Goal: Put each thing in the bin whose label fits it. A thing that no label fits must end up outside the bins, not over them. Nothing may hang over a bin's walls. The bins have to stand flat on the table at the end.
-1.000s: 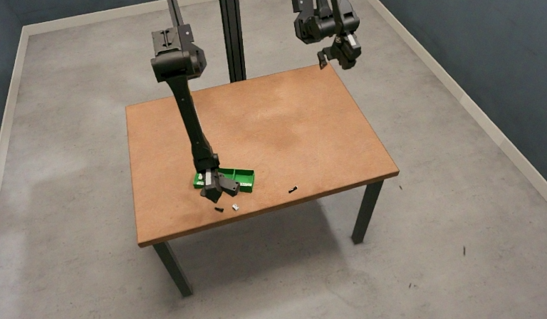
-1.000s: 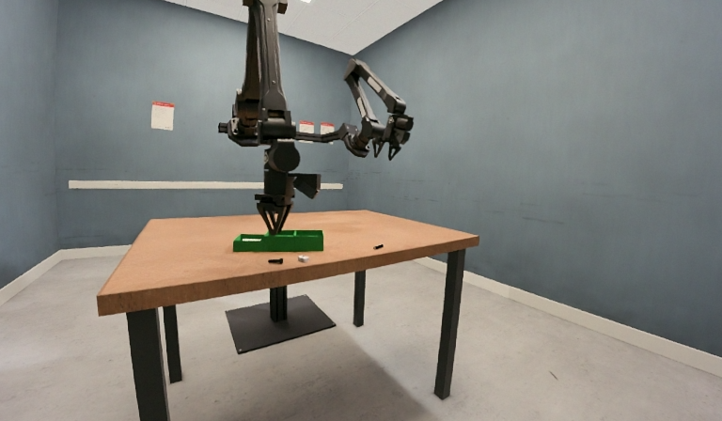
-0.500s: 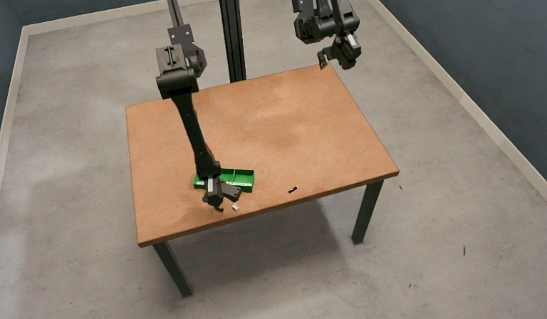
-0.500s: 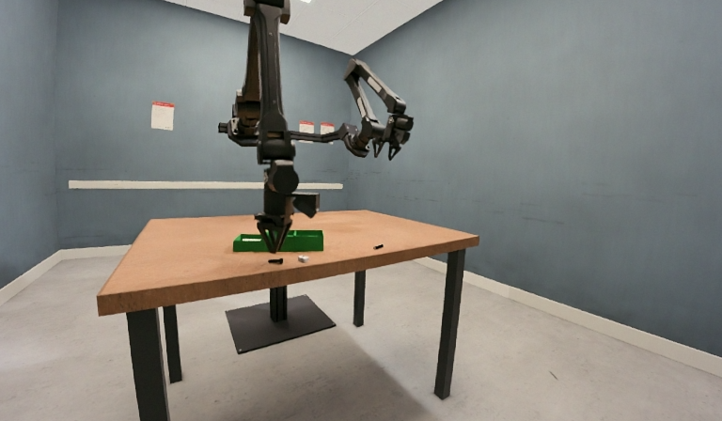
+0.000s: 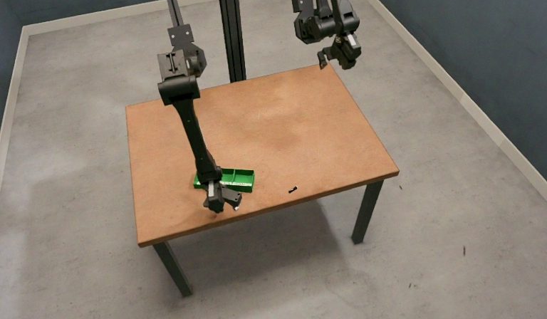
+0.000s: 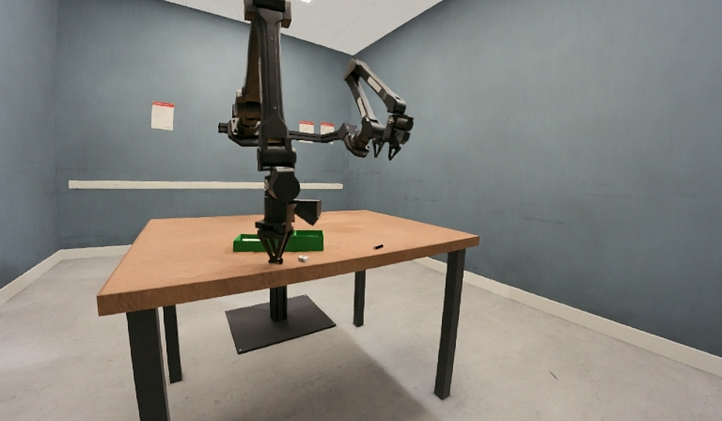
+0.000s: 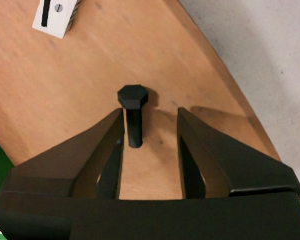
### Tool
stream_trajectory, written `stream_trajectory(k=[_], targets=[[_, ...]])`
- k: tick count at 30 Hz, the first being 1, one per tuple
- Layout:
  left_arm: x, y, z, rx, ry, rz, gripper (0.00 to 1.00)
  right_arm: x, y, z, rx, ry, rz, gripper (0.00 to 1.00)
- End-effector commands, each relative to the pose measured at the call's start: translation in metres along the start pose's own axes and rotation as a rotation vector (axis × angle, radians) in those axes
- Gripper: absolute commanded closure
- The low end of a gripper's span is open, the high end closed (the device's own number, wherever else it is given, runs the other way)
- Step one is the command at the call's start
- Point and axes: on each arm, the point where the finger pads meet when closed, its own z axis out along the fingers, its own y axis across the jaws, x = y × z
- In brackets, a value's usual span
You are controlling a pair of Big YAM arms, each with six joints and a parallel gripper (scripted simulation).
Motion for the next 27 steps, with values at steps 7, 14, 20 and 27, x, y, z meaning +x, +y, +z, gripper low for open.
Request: stream_trajectory(k=[7, 14, 20, 27], targets=[[-0.020, 0.000, -0.019, -0.003, -0.048, -0.001, 0.00, 0.013, 0.008, 0.017, -0.010, 0.015, -0.005, 0.71], [-0.020, 0.000, -0.019, -0.003, -0.048, -0.001, 0.00, 0.010, 0.001, 0.011, 0.000, 0.009, -0.004, 0.71], [-0.020, 0.000, -0.019, -0.003, -0.048, -0.001, 0.00, 0.004, 0.004, 0.009, -0.004, 0.003, -0.002, 0.90], [-0.020, 0.000, -0.019, -0.003, -0.048, -0.001, 0.00, 0.004, 0.004, 0.009, -0.004, 0.003, -0.002, 0.90]])
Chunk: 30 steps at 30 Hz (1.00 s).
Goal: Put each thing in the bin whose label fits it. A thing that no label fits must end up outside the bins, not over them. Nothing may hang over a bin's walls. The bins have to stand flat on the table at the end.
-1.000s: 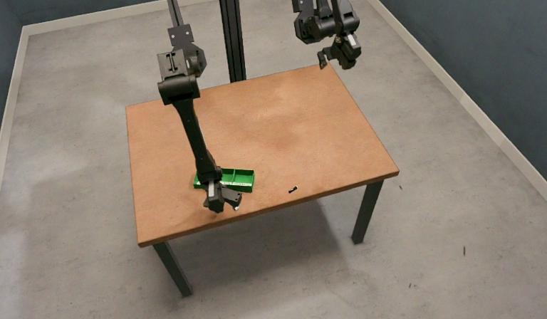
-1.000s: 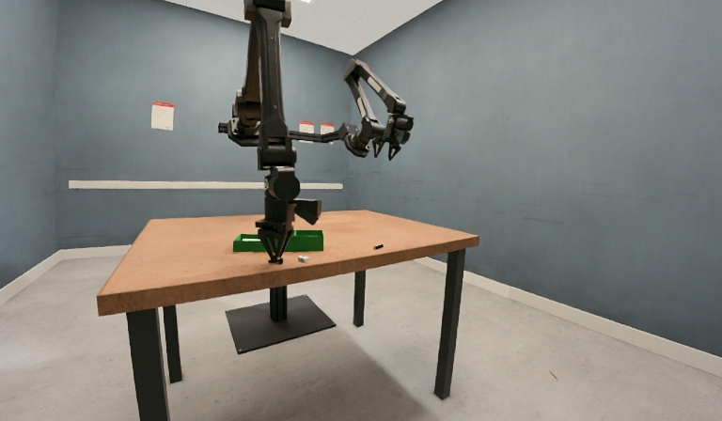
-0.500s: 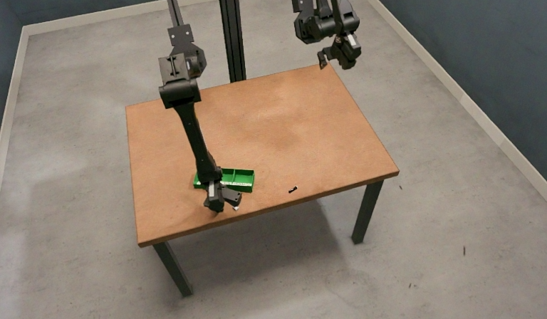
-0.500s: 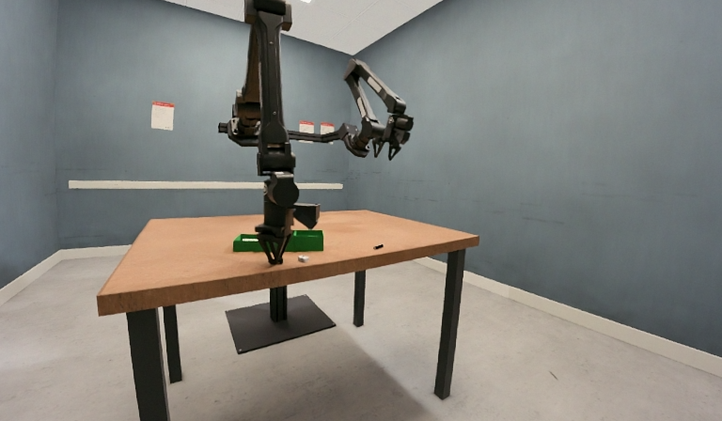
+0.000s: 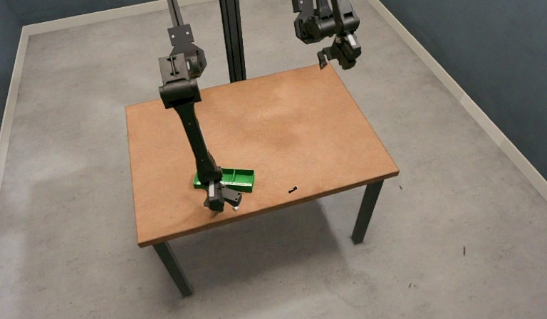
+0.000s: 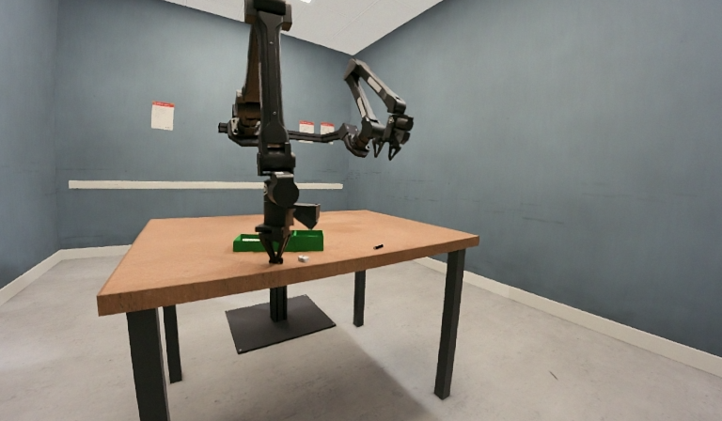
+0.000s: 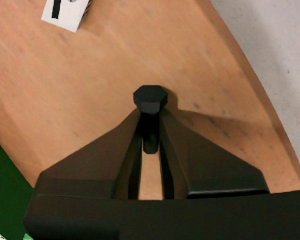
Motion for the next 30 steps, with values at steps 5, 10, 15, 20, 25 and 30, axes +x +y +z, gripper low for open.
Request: stream_trajectory(k=[5, 10, 15, 20, 25, 30], targets=[[-0.020, 0.000, -0.019, -0.003, -0.048, -0.001, 0.00, -0.001, -0.006, -0.002, 0.010, -0.006, 0.000, 0.90], [-0.020, 0.000, -0.019, -0.003, -0.048, -0.001, 0.00, -0.001, -0.006, -0.002, 0.010, -0.006, 0.000, 0.90], [-0.020, 0.000, -0.019, -0.003, -0.048, -0.001, 0.00, -0.001, -0.006, -0.003, 0.010, -0.006, 0.000, 0.90], [-0.020, 0.000, -0.019, -0.003, -0.048, -0.001, 0.00, 0.004, -0.011, -0.005, 0.019, -0.002, -0.001, 0.90], [-0.020, 0.000, -0.019, -0.003, -0.048, -0.001, 0.00, 0.002, -0.008, -0.023, 0.012, -0.001, -0.001, 0.90], [-0.020, 0.000, -0.019, -0.003, -0.048, -0.001, 0.00, 0.000, -0.006, -0.033, 0.010, -0.004, -0.001, 0.90]])
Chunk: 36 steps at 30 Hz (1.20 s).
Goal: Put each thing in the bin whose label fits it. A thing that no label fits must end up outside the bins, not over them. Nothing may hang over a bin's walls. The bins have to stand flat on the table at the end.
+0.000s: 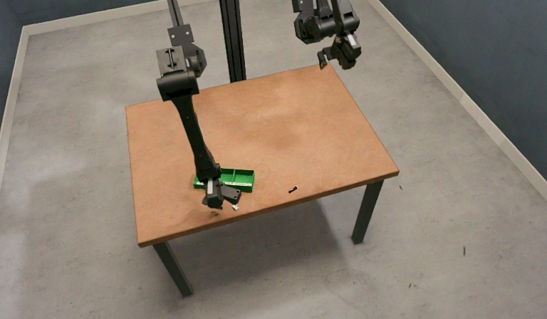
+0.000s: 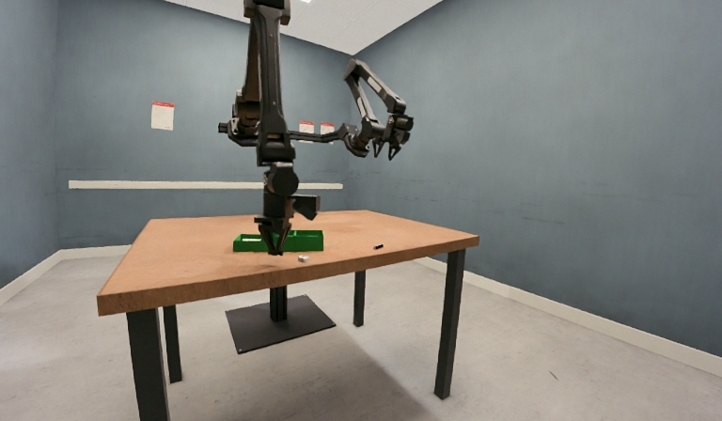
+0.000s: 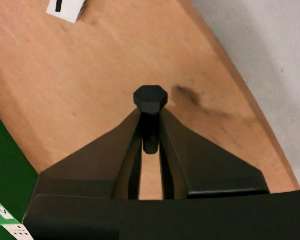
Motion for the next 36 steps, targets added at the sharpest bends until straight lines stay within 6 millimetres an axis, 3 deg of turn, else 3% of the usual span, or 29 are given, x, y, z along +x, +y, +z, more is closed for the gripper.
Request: stream_trajectory(k=[1, 11, 14, 15, 16, 22, 23, 36], targets=[[-0.020, 0.000, -0.019, -0.003, -0.048, -0.001, 0.00, 0.001, 0.001, -0.014, -0.004, 0.004, -0.002, 0.90], [-0.020, 0.000, -0.019, -0.003, -0.048, -0.001, 0.00, -0.004, 0.005, -0.047, -0.008, -0.002, 0.003, 0.90], [-0.020, 0.000, -0.019, -0.003, -0.048, -0.001, 0.00, -0.003, 0.004, -0.047, -0.007, -0.002, 0.002, 0.90], [-0.020, 0.000, -0.019, -0.003, -0.048, -0.001, 0.00, 0.007, 0.015, -0.032, -0.035, 0.023, 0.003, 0.90], [-0.020, 0.000, -0.019, -0.003, -0.048, -0.001, 0.00, 0.006, 0.015, -0.032, -0.031, 0.019, 0.003, 0.90], [-0.020, 0.000, -0.019, -0.003, -0.048, -0.001, 0.00, 0.001, 0.012, -0.031, -0.017, 0.005, 0.002, 0.90], [-0.020, 0.000, -0.019, -0.003, -0.048, -0.001, 0.00, 0.000, 0.002, -0.039, -0.002, 0.002, -0.001, 0.90], [-0.020, 0.000, -0.019, -0.003, -0.048, -0.001, 0.00, -0.001, 0.002, -0.039, -0.002, 0.002, -0.001, 0.90]])
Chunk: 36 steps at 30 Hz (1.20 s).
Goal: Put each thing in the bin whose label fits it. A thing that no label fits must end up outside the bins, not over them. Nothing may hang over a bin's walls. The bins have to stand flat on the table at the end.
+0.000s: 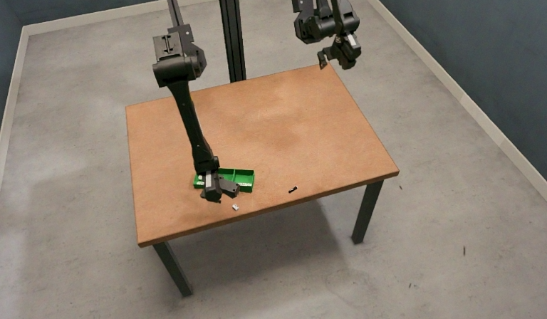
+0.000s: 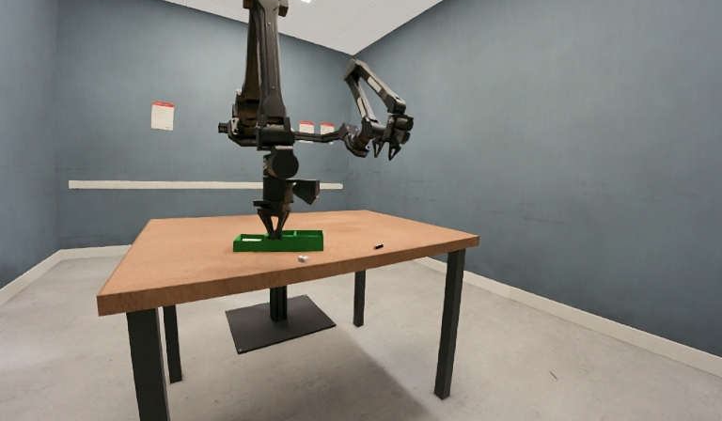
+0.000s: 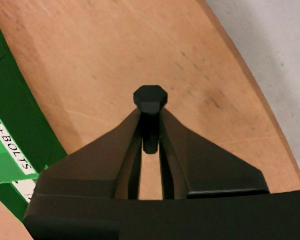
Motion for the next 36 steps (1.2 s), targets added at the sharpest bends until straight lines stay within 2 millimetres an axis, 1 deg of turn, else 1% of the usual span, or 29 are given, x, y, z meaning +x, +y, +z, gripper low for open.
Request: stream_trajectory(k=[1, 3, 4, 17, 18, 19, 20, 21, 24, 25, 26, 30, 31, 32, 33, 34, 35, 36], targets=[[-0.0197, 0.0003, -0.0185, -0.003, -0.048, -0.001, 0.00, -0.0101, -0.0009, -0.0052, 0.010, -0.016, 0.006, 0.90], [-0.0197, 0.0003, -0.0185, -0.003, -0.048, -0.001, 0.00, -0.0104, -0.0006, -0.0052, 0.008, -0.016, 0.004, 0.90], [-0.0197, 0.0003, -0.0185, -0.003, -0.048, -0.001, 0.00, -0.0055, -0.0042, -0.0033, 0.011, -0.009, 0.002, 0.90], [-0.0197, 0.0003, -0.0185, -0.003, -0.048, -0.001, 0.00, -0.0061, -0.0043, -0.0037, 0.011, -0.009, 0.002, 0.90], [-0.0197, 0.0003, -0.0185, -0.003, -0.048, -0.001, 0.00, -0.0122, -0.0029, -0.0083, 0.010, -0.016, 0.006, 0.90], [-0.0197, 0.0003, -0.0185, -0.003, -0.048, -0.001, 0.00, -0.0062, -0.0043, -0.0038, 0.011, -0.009, 0.002, 0.90], [-0.0197, 0.0003, -0.0185, -0.003, -0.048, -0.001, 0.00, -0.0120, -0.0022, -0.0077, 0.007, -0.016, 0.004, 0.90], [-0.0197, 0.0003, -0.0185, -0.003, -0.048, -0.001, 0.00, -0.0063, -0.0044, -0.0038, 0.011, -0.009, 0.002, 0.90], [-0.0197, 0.0003, -0.0185, -0.003, -0.048, -0.001, 0.00, -0.0064, -0.0044, -0.0039, 0.011, -0.009, 0.002, 0.90], [-0.0197, 0.0003, -0.0185, -0.003, -0.048, -0.001, 0.00, -0.0121, -0.0020, -0.0077, 0.006, -0.014, 0.004, 0.90], [-0.0197, 0.0003, -0.0185, -0.003, -0.048, -0.001, 0.00, -0.0065, -0.0044, -0.0040, 0.011, -0.009, 0.002, 0.90], [-0.0197, 0.0003, -0.0185, -0.003, -0.048, -0.001, 0.00, -0.0065, -0.0044, -0.0040, 0.011, -0.009, 0.002, 0.90], [-0.0197, 0.0003, -0.0185, -0.003, -0.048, -0.001, 0.00, -0.0124, -0.0022, -0.0078, 0.006, -0.015, 0.004, 0.90], [-0.0197, 0.0003, -0.0185, -0.003, -0.048, -0.001, 0.00, -0.0066, -0.0044, -0.0041, 0.011, -0.009, 0.002, 0.90], [-0.0197, 0.0003, -0.0185, -0.003, -0.048, -0.001, 0.00, -0.0066, -0.0044, -0.0041, 0.011, -0.009, 0.002, 0.90], [-0.0197, 0.0003, -0.0185, -0.003, -0.048, -0.001, 0.00, -0.0124, -0.0021, -0.0075, 0.005, -0.014, 0.003, 0.90], [-0.0197, 0.0003, -0.0185, -0.003, -0.048, -0.001, 0.00, -0.0125, -0.0021, -0.0074, 0.005, -0.014, 0.003, 0.90], [-0.0197, 0.0003, -0.0185, -0.003, -0.048, -0.001, 0.00, -0.0067, -0.0044, -0.0041, 0.011, -0.009, 0.002, 0.90]])
